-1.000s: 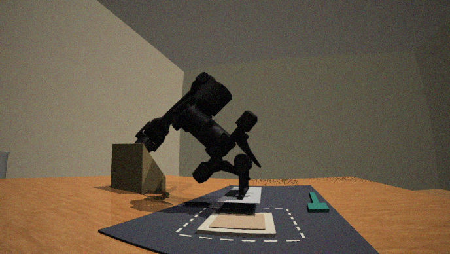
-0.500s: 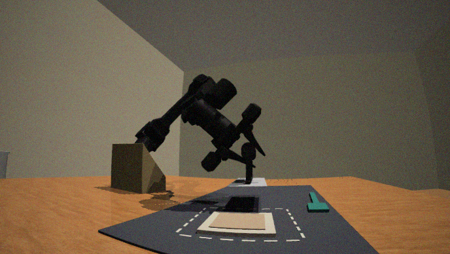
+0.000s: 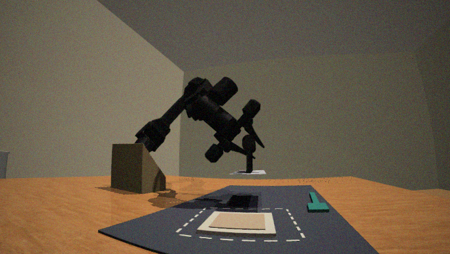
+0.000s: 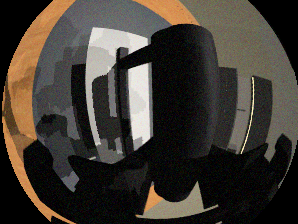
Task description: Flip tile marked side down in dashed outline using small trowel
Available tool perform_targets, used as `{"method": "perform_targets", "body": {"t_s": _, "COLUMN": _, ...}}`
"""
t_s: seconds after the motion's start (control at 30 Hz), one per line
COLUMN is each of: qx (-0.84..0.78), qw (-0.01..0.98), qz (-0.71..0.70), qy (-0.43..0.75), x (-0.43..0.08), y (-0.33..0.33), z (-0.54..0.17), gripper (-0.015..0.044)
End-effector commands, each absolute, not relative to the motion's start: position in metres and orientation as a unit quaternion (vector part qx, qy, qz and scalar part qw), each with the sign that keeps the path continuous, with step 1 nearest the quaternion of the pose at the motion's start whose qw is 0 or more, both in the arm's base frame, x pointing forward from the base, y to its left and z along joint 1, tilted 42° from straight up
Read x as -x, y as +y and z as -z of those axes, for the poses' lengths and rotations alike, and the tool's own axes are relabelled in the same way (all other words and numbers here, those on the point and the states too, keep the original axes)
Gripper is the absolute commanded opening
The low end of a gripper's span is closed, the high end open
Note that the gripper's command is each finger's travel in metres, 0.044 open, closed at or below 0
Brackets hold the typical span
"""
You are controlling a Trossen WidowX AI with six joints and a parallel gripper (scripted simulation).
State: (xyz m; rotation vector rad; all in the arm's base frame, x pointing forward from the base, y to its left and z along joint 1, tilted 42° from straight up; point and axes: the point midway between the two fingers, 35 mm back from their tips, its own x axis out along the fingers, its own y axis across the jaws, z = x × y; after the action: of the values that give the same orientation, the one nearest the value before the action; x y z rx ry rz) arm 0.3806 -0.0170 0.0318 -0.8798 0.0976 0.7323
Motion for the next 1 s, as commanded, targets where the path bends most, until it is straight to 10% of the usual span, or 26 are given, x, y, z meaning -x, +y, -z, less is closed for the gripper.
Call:
{"method": "perform_targets", "body": {"t_s": 0.0, "qx": 0.415, "qw": 0.842, "qz": -0.341, "qy": 0.049, "x": -0.377, "y": -0.017, "z": -0.041, "gripper": 0.0}}
{"method": "perform_targets", "body": {"t_s": 0.97, "qx": 0.415, "qw": 0.842, "qz": -0.341, "qy": 0.049, "x": -0.368, "y": -0.008, "z": -0.064, "gripper": 0.0}}
